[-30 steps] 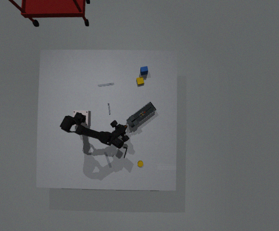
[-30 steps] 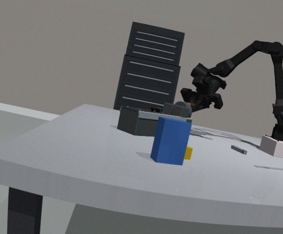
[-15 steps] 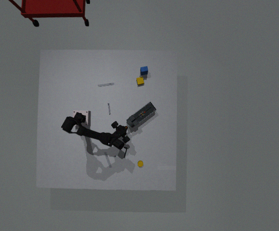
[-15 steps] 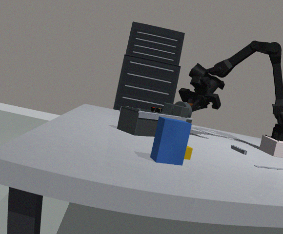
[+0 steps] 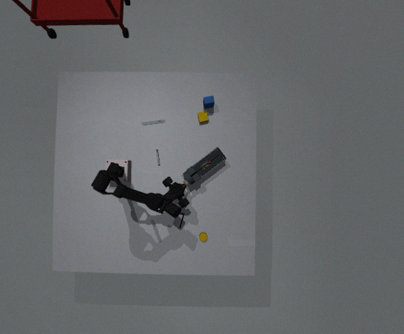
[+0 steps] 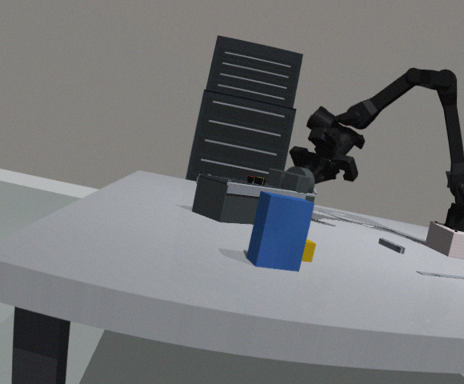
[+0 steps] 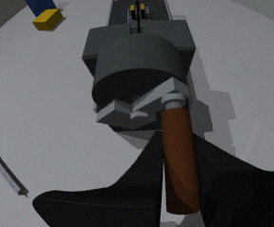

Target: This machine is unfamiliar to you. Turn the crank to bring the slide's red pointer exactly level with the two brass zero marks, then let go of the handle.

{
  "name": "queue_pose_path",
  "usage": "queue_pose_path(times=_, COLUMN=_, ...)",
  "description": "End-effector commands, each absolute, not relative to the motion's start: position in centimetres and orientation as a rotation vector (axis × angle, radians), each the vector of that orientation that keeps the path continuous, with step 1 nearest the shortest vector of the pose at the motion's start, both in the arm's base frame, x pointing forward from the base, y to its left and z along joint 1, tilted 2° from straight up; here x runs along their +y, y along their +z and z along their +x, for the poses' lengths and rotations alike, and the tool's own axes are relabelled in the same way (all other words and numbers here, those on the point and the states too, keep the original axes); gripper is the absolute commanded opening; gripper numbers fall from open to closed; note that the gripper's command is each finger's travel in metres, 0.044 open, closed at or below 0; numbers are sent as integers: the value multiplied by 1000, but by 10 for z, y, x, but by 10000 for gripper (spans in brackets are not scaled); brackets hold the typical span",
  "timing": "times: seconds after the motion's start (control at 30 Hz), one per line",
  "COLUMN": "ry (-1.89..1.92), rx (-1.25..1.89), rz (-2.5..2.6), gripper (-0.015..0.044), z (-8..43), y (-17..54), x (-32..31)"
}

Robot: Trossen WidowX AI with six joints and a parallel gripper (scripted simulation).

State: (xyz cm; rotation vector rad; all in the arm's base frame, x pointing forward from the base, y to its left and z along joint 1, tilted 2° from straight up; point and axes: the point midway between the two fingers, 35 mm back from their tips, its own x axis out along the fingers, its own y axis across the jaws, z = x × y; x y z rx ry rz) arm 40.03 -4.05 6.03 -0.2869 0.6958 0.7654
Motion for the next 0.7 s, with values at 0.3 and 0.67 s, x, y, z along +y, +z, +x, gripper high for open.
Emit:
queue_pose_path(times=0.3, ry=759, rx=697, rz=-296, gripper=0, z=408, y=46, x=-47)
queue_pose_path(times=0.67, ry=759, rx=697, rz=-296, gripper=0, z=409, y=36, x=-47)
